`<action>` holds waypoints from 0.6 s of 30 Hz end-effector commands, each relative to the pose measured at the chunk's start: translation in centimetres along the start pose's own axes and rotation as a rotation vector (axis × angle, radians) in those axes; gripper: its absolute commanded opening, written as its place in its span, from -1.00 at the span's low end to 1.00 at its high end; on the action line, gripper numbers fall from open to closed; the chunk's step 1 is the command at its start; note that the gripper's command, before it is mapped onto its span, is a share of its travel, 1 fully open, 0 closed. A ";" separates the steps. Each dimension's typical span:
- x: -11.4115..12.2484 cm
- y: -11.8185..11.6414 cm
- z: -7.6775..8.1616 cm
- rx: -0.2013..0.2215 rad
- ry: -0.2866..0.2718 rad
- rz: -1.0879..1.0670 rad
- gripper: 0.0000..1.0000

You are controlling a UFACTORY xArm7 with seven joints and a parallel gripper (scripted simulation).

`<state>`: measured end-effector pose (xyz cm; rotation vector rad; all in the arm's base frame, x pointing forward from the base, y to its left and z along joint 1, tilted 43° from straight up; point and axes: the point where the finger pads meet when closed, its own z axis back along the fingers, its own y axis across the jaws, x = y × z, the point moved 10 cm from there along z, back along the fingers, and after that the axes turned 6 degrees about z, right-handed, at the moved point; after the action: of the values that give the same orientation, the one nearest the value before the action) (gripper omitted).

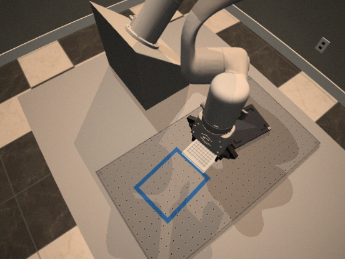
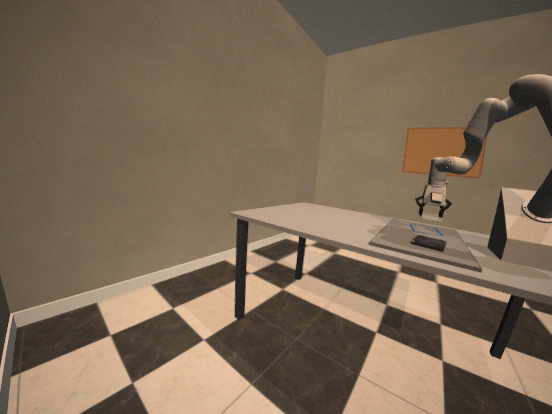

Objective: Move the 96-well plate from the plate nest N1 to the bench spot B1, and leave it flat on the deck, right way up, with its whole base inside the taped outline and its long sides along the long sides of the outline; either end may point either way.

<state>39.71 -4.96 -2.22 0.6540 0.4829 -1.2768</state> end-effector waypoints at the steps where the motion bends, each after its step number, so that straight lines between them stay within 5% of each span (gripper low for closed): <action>1: 1.7 -0.2 0.1 0.003 -0.003 -0.001 -1.00; 18: 6.5 -1.3 -0.1 0.003 -0.003 -0.001 -1.00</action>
<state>39.79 -8.69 -6.00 0.6539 0.4827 -1.2771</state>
